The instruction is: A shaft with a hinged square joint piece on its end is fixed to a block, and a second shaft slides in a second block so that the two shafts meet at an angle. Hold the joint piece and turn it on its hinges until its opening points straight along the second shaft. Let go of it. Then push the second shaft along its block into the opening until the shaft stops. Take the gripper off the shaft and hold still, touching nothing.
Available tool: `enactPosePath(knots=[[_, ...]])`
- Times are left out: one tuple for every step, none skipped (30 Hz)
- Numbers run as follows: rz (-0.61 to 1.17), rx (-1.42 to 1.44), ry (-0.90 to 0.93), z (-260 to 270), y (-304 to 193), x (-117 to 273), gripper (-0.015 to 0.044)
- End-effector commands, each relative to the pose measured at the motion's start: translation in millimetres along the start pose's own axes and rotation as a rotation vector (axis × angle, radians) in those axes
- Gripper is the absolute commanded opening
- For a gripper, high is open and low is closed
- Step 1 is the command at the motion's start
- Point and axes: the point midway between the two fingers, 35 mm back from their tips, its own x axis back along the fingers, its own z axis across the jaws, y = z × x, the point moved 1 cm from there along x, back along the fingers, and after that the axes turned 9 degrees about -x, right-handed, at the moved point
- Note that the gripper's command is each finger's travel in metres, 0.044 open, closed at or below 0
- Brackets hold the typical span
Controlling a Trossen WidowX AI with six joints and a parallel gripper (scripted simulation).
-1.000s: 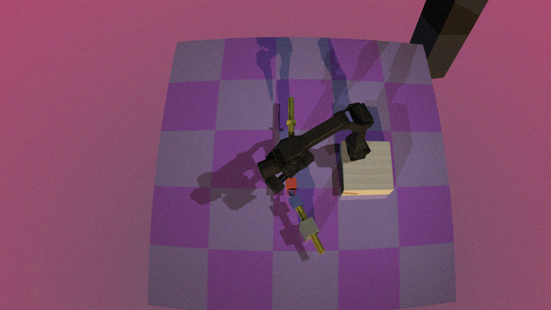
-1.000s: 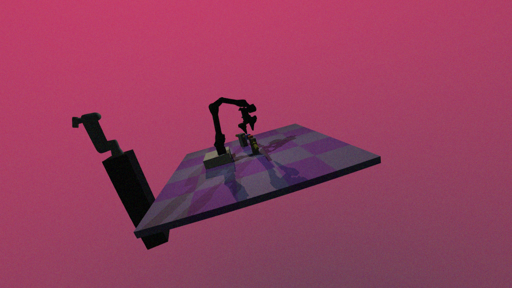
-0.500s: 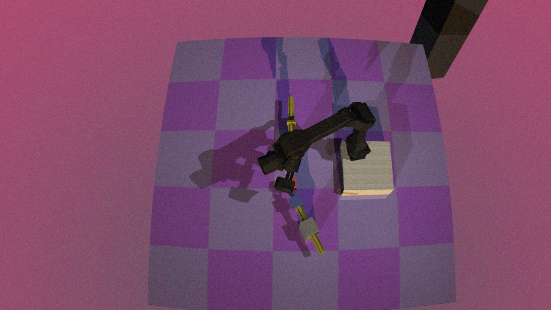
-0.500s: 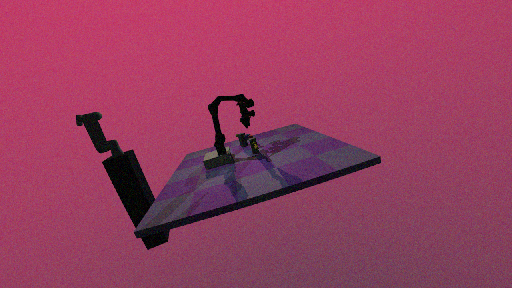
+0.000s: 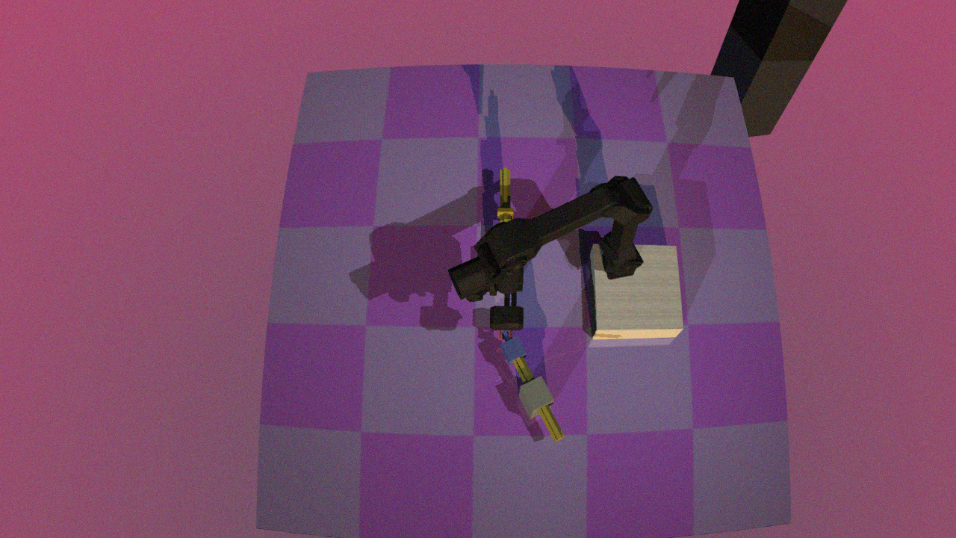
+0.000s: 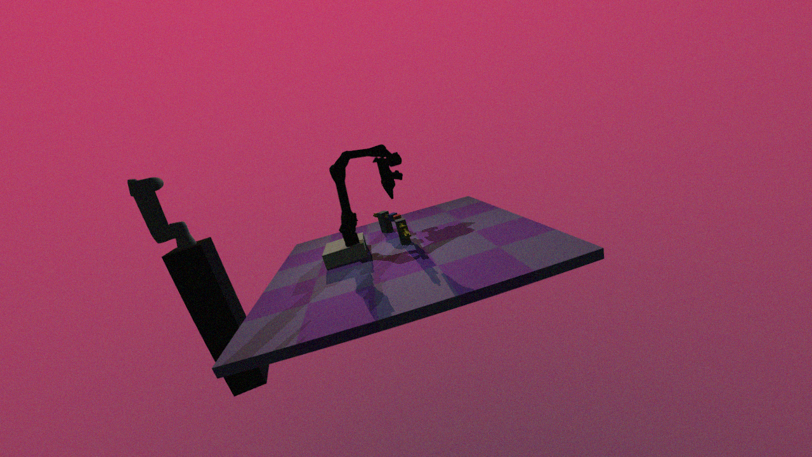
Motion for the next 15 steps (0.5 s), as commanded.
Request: enactPosePath(knots=[[0.002,-0.008,0.001,-0.3,0.1,-0.6,0.044],[0.005,-0.024,0.005,-1.4,0.6,-1.4,0.044],[0.011,-0.051,0.011,-3.1,1.3,-2.7,0.044],[0.019,-0.084,0.019,-5.1,2.2,-4.2,0.044],[0.026,-0.116,0.026,-7.2,3.0,-5.7,0.044],[0.034,-0.149,0.034,-9.3,3.8,-7.3,0.044],[0.042,-0.182,0.042,-11.3,4.6,-8.8,0.044],[0.049,-0.215,0.049,-13.4,5.4,-10.3,0.044],[0.057,-0.247,0.057,-15.5,6.2,-11.8,0.044],[0.065,-0.28,0.064,-17.5,6.9,-13.2,0.044],[0.073,-0.313,0.071,-19.6,7.6,-14.7,0.044],[0.081,-0.345,0.079,-21.7,8.3,-16.1,0.044],[0.089,-0.378,0.086,-23.8,9.0,-17.5,0.044],[0.097,-0.411,0.093,-25.8,9.6,-19.0,0.044],[0.105,-0.444,0.1,-27.9,10.2,-20.3,0.044]])
